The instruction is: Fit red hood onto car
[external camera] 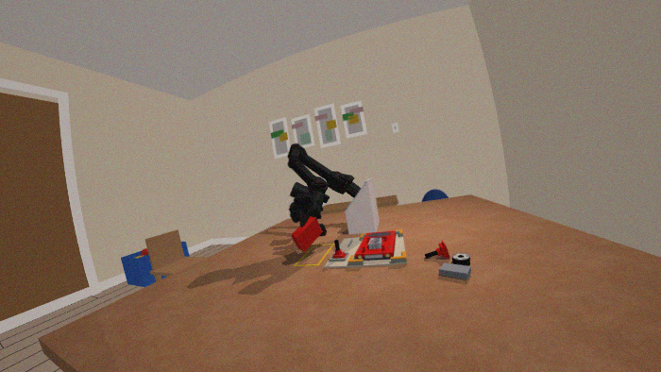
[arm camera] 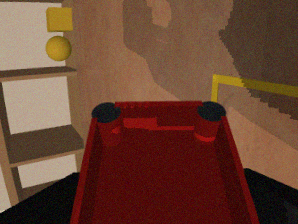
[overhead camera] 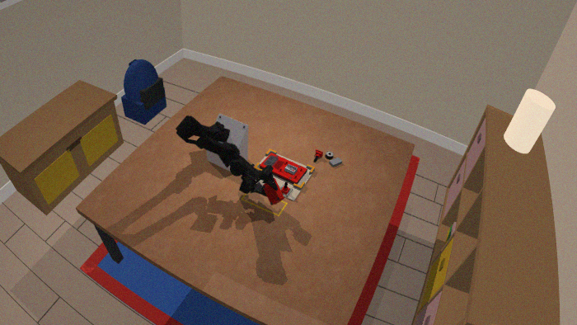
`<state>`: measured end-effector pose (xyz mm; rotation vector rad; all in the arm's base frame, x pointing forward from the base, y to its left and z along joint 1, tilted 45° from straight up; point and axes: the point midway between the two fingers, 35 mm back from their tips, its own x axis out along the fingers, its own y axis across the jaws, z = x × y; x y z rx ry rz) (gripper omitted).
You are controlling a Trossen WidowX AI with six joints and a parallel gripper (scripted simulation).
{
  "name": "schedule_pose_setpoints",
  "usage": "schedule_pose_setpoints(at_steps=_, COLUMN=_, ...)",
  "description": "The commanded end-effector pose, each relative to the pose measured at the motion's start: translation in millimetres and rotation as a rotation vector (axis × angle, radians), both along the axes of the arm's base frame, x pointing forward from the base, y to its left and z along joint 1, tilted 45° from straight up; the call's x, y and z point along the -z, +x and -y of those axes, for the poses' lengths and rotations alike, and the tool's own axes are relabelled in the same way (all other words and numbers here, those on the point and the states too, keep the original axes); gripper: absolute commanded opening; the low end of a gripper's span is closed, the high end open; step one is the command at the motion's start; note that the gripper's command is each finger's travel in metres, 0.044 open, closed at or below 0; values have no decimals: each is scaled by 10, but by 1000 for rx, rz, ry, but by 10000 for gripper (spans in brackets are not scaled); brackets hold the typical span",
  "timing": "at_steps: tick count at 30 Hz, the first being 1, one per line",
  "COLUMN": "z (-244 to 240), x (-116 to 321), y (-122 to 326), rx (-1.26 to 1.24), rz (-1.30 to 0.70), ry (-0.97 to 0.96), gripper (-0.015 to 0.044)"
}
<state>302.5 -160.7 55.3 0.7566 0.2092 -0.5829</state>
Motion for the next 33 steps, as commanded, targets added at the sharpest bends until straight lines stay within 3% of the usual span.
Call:
schedule_pose_setpoints(at_steps=1, z=4, x=0, y=3, rx=44, rz=57, ry=105, gripper=0)
schedule_pose_setpoints(at_steps=33, z=234, x=232, y=-124, rx=423, rz=470, ry=923, gripper=0)
